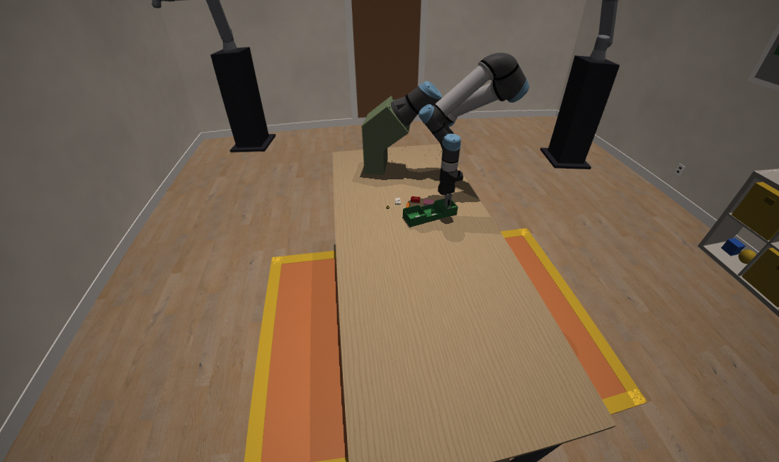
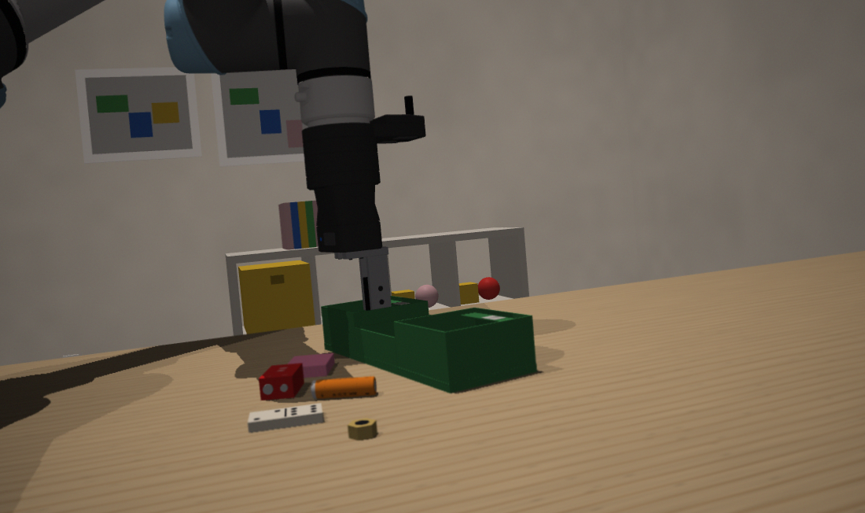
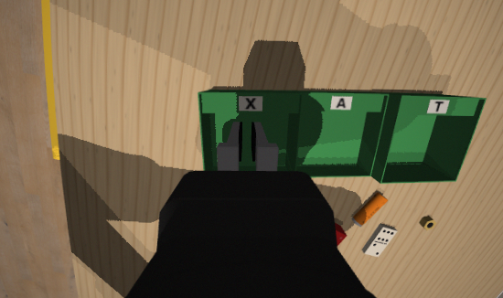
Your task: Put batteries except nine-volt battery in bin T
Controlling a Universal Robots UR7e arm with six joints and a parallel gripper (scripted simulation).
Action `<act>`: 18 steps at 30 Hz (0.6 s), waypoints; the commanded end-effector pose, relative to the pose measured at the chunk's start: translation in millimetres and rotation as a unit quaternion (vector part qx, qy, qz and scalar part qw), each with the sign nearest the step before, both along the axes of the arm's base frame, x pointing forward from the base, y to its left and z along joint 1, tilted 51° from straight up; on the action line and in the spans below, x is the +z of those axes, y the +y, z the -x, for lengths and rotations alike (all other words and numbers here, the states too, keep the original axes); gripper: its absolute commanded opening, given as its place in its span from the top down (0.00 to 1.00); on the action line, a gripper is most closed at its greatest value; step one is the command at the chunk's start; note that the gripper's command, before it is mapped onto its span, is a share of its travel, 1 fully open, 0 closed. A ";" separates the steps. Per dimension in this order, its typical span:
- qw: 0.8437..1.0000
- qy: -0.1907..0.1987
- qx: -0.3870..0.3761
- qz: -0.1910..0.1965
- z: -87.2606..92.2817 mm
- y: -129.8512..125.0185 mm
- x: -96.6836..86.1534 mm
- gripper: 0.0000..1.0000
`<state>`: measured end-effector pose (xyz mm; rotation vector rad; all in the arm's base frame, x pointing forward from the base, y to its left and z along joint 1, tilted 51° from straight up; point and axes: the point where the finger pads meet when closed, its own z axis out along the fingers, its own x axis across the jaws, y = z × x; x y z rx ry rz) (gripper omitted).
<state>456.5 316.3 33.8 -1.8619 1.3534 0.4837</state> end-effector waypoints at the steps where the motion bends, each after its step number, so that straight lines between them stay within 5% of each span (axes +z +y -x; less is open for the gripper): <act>1: 1.000 0.000 0.000 0.000 0.6 -5.7 4.8 0.69; 18: 1.000 0.000 0.000 0.000 4.5 -28.6 23.8 0.69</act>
